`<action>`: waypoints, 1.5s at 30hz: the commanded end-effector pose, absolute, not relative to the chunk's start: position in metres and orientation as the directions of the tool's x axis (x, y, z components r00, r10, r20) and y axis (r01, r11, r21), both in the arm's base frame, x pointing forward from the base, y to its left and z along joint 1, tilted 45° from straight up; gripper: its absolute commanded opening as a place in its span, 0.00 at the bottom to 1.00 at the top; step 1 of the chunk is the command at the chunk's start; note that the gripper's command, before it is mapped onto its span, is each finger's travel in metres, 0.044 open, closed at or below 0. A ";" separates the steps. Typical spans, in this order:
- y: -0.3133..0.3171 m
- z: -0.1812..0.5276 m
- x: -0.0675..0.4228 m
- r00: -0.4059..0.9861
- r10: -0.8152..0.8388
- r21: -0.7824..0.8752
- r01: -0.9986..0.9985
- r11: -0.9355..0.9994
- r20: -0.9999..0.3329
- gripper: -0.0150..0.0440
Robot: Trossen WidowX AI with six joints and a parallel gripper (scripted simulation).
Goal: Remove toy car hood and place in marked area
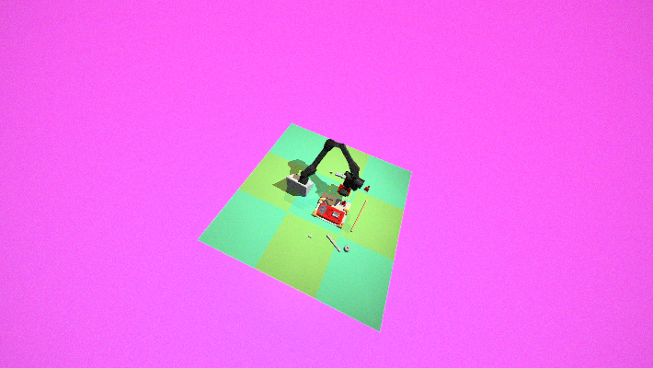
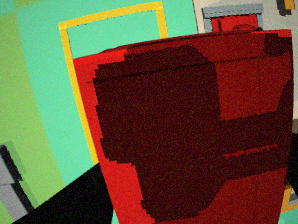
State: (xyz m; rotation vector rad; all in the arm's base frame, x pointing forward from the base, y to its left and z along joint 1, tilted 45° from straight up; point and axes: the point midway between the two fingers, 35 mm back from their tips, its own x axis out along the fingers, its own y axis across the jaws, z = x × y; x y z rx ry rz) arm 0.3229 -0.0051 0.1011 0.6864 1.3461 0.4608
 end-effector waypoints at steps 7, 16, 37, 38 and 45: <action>0.024 0.123 0.308 0.179 0.677 0.696 0.080 0.713 -0.714 0.25; 0.028 0.125 0.306 0.179 0.678 0.697 0.080 0.712 -0.713 0.25; 0.037 0.115 0.310 0.178 0.677 0.696 0.080 0.714 -0.714 0.25; 0.038 0.114 0.310 0.178 0.677 0.696 0.080 0.714 -0.714 0.25; 0.041 0.111 0.311 0.178 0.677 0.696 0.080 0.714 -0.715 0.25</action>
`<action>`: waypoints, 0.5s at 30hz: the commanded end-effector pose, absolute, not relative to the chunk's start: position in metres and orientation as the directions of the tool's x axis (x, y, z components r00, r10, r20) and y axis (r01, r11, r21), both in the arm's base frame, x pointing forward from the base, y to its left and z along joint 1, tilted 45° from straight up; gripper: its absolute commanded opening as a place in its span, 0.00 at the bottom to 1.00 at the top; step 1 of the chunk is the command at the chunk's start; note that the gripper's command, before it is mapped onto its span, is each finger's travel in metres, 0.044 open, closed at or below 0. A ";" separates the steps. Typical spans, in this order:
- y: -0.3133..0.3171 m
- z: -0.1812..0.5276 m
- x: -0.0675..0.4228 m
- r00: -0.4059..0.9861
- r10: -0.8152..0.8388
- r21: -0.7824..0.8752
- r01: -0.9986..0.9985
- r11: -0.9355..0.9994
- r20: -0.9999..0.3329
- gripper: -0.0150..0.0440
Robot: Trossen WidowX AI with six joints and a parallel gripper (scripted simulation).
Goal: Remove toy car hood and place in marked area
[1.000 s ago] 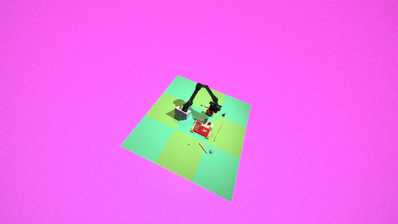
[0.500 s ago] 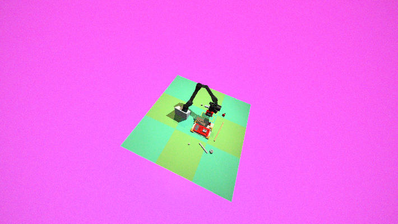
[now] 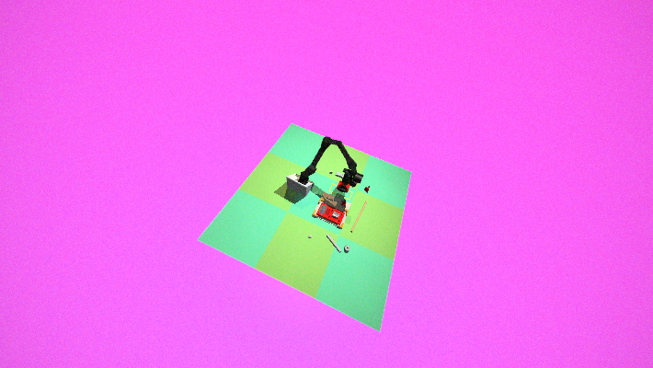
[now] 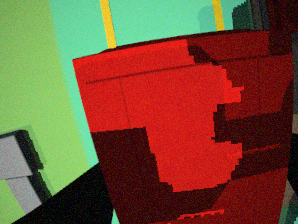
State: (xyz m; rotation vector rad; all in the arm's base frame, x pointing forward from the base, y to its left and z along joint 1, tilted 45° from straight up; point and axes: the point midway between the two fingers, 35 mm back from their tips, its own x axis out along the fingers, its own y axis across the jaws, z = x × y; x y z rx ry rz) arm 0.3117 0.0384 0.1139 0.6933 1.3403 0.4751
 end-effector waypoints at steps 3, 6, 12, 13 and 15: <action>0.042 0.109 0.312 0.178 0.676 0.696 0.080 0.714 -0.715 0.25; 0.043 0.108 0.312 0.178 0.676 0.696 0.080 0.714 -0.715 0.25; 0.046 0.105 0.313 0.178 0.676 0.696 0.080 0.714 -0.715 0.25; 0.046 0.105 0.313 0.178 0.676 0.696 0.080 0.714 -0.715 0.25; 0.047 0.104 0.313 0.178 0.676 0.696 0.080 0.714 -0.715 0.25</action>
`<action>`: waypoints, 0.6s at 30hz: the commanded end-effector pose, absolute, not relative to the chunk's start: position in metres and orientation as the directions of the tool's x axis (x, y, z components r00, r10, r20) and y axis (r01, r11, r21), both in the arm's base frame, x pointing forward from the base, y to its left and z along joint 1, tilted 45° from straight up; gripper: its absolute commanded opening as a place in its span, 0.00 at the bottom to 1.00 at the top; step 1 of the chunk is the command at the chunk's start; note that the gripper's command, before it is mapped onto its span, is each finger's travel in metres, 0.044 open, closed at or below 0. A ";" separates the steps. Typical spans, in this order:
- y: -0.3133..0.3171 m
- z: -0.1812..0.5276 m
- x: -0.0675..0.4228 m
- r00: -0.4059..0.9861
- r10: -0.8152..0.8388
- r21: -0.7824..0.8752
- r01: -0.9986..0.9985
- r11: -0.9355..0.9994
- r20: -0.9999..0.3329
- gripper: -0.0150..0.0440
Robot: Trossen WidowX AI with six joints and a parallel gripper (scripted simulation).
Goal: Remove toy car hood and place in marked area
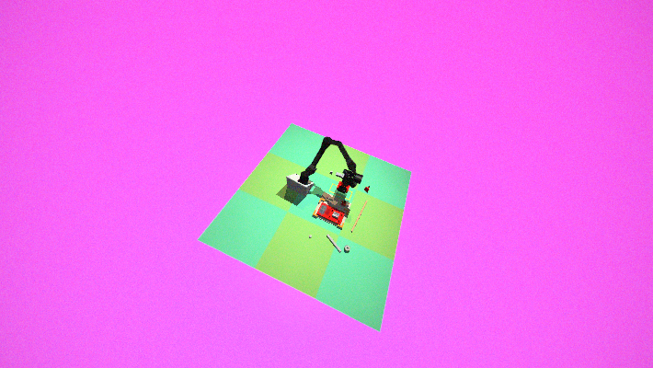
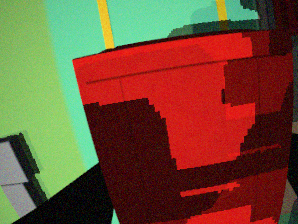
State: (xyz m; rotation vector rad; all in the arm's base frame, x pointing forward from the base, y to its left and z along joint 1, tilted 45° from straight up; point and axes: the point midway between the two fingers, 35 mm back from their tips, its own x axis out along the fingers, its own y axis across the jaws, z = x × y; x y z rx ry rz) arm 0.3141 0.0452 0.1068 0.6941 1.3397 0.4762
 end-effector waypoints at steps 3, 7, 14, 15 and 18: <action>0.049 0.102 0.314 0.178 0.676 0.696 0.080 0.714 -0.715 0.25; 0.050 0.100 0.314 0.178 0.676 0.696 0.080 0.714 -0.715 0.25; 0.054 0.097 0.315 0.178 0.676 0.696 0.080 0.714 -0.715 0.25; 0.054 0.097 0.315 0.178 0.676 0.696 0.080 0.714 -0.715 0.25; 0.056 0.095 0.316 0.178 0.677 0.696 0.080 0.714 -0.714 0.25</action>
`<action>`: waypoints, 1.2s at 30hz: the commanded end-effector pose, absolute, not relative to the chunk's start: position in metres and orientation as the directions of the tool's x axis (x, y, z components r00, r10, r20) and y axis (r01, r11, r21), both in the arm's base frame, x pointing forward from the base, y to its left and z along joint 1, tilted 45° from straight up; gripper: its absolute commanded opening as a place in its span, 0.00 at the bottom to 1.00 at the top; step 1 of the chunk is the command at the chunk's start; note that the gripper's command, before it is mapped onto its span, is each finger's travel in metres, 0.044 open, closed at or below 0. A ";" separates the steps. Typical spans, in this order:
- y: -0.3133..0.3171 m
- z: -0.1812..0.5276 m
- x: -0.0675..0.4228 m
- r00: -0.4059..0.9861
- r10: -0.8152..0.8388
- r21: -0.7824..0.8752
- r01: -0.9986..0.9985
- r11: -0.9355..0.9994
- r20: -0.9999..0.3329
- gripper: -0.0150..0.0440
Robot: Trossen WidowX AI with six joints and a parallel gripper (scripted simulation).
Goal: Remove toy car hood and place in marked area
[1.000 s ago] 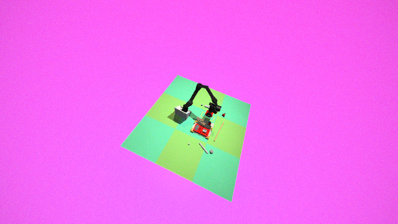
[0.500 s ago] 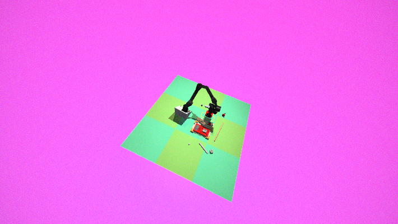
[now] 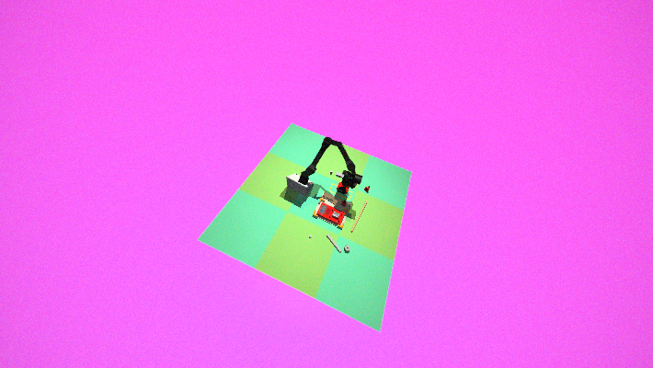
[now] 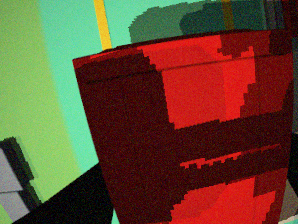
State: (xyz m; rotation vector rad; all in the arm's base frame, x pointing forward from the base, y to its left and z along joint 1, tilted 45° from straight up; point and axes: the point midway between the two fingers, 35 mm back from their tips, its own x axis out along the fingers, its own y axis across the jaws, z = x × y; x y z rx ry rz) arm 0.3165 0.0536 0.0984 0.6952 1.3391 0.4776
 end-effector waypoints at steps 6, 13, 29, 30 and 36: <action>0.058 0.092 0.316 0.179 0.677 0.696 0.079 0.714 -0.714 0.25; 0.062 0.089 0.317 0.179 0.677 0.696 0.079 0.713 -0.714 0.25; 0.069 0.082 0.318 0.179 0.678 0.697 0.079 0.712 -0.713 0.25; 0.070 0.081 0.318 0.179 0.678 0.698 0.079 0.712 -0.713 0.25; 0.073 0.079 0.318 0.179 0.679 0.698 0.079 0.712 -0.712 0.25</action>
